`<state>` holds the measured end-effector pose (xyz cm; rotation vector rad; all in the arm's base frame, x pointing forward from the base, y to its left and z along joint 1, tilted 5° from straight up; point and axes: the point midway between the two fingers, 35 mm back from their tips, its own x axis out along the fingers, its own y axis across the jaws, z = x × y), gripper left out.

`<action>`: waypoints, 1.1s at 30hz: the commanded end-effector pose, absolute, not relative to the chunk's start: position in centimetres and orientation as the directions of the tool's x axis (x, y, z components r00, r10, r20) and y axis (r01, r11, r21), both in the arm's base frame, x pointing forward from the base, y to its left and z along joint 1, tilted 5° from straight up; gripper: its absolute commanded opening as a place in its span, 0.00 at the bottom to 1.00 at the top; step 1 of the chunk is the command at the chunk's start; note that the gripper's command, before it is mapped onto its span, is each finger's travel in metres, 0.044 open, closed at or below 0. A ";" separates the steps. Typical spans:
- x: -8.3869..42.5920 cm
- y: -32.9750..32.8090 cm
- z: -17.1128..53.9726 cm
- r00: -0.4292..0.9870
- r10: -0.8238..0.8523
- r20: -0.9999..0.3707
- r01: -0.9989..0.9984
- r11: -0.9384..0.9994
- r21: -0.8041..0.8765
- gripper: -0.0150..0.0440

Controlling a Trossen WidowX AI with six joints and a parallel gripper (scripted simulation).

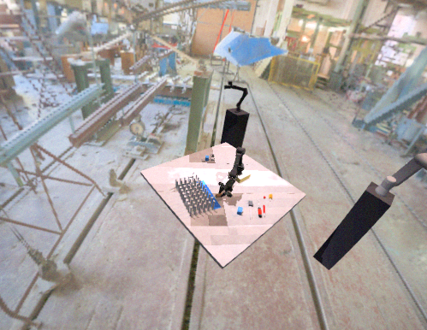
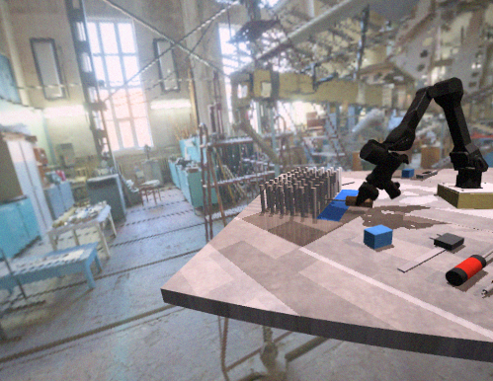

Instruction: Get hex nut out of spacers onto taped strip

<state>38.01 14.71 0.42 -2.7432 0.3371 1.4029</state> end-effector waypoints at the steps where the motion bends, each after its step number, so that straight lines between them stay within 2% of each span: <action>1: 38.6 14.7 0.6 0.572 -0.171 -0.802 -0.211 -0.976 0.058 0.25; 33: 40.9 14.2 0.7 0.574 -0.171 -0.801 -0.211 -0.976 0.058 0.25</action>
